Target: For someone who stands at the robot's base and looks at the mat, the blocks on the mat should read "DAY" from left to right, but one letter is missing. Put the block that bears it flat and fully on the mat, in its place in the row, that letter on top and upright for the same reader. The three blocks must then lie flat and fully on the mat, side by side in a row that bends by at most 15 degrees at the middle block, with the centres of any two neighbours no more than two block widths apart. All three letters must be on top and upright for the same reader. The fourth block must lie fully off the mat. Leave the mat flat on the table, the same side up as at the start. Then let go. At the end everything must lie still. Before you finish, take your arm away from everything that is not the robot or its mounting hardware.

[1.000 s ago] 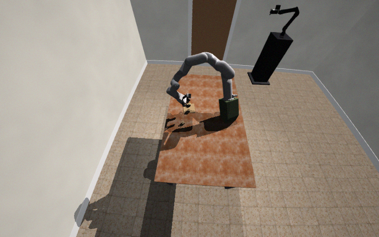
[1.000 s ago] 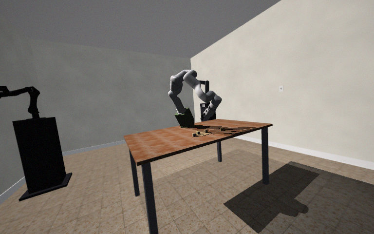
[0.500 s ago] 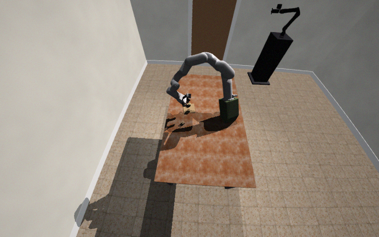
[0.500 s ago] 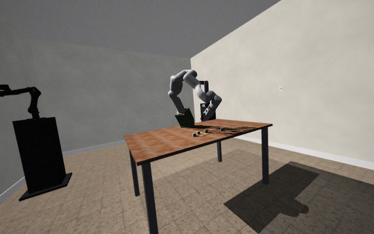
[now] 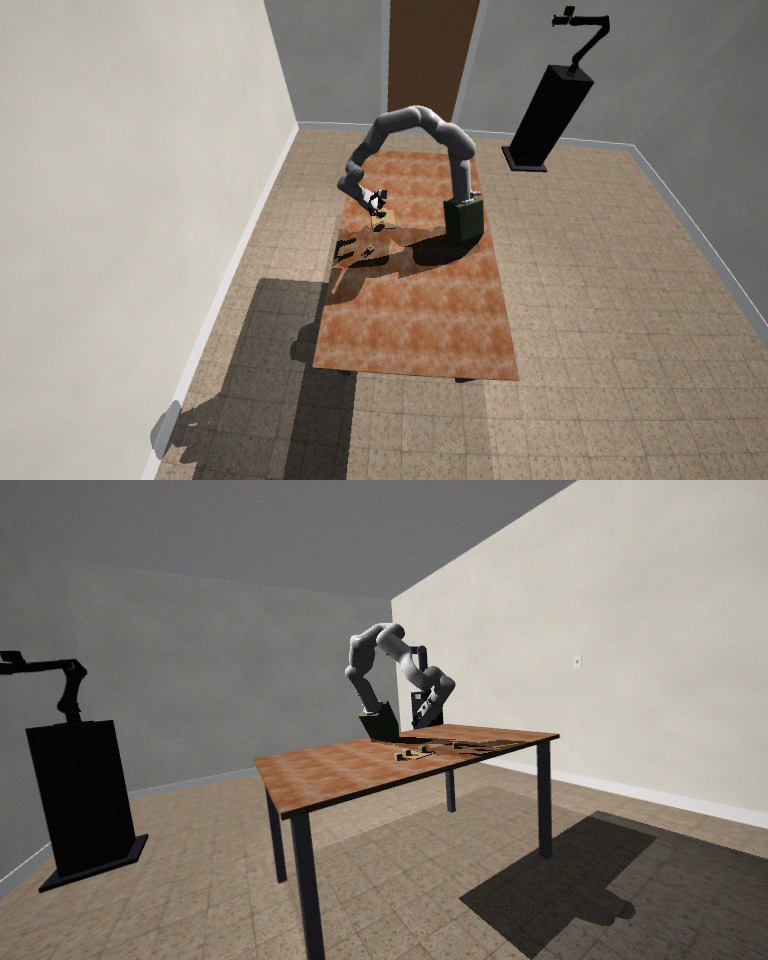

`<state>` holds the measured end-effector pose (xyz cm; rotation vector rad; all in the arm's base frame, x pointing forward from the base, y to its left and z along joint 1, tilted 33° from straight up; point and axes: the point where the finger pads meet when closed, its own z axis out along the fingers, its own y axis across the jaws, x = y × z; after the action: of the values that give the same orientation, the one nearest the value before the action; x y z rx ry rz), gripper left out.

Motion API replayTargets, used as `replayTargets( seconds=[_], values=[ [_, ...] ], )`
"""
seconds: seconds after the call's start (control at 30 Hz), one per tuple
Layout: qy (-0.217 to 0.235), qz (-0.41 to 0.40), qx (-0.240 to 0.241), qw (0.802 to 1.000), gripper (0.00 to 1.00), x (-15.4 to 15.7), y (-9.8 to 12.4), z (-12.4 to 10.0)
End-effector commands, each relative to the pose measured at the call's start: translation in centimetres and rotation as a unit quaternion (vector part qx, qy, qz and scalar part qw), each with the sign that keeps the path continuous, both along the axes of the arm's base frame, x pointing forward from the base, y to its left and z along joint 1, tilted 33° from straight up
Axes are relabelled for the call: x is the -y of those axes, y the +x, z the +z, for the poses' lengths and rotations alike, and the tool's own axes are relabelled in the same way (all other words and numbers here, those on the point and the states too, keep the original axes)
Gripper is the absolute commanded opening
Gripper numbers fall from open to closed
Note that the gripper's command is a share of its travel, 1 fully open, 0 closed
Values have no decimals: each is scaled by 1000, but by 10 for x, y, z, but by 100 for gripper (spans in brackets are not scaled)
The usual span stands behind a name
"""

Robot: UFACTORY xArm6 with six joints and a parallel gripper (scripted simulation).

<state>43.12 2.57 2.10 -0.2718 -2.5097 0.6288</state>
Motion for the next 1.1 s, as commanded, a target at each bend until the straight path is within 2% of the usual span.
replayTargets(
  seconds=[0.0, 0.07, 0.17, 0.3, 1.07],
  values=[
    [0, 1, 2, 1000, 100, 0, 1, 2],
    [1, 1, 2, 1000, 100, 6, 1, 5],
    [1, 1, 3, 1000, 100, 51, -2, 30],
    [0, 0, 3, 1000, 100, 84, -8, 48],
    [0, 0, 3, 1000, 100, 85, -8, 48]
  ],
)
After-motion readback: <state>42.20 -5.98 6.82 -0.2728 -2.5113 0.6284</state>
